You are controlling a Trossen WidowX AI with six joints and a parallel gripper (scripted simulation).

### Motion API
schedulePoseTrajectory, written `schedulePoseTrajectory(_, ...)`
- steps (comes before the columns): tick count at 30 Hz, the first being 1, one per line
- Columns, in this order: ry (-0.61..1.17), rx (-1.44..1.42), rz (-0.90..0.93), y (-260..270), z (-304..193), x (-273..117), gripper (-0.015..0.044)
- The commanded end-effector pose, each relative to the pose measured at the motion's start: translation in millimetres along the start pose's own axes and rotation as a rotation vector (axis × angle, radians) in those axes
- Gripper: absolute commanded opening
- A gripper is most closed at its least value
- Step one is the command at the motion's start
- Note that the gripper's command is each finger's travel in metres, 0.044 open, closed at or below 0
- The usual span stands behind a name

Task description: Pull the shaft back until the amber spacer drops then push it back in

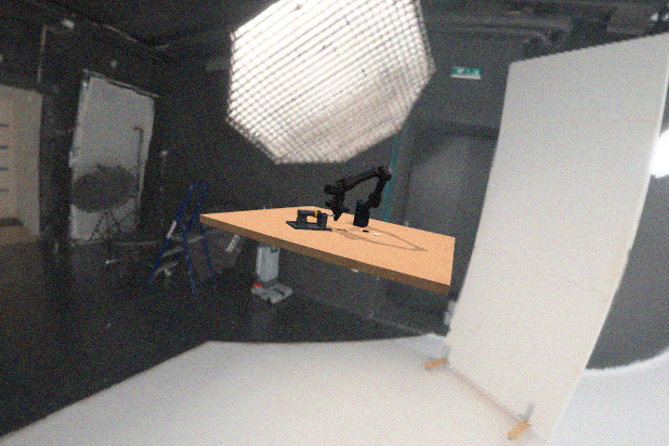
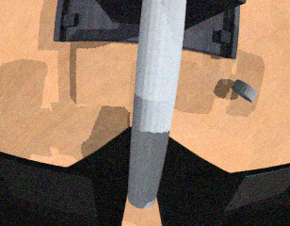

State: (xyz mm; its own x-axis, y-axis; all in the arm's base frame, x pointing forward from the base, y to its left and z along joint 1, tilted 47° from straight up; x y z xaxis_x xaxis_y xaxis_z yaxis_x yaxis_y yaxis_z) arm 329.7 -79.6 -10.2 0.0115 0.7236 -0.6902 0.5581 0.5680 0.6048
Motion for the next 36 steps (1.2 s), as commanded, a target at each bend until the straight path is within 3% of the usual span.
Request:
schedulePoseTrajectory(1,0.002,0.005,0.001,0.0,-0.9,-0.1,0.0000)
schedulePoseTrajectory(36,0.002,0.005,0.001,0.2,-4.9,0.0,0.0000)
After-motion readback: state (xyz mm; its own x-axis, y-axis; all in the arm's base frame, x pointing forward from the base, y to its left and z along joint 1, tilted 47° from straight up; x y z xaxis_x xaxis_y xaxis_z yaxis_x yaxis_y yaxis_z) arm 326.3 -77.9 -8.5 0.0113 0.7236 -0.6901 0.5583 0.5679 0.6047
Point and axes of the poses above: the point midway between the two fingers, 35 mm back from their tips, its own x axis out along the fingers, its own y axis across the jaws, z = x × y, the point moved 10 cm from there along -x, back along the fingers, and after that the axes turned 2 degrees about -x, right-handed, at the moved point
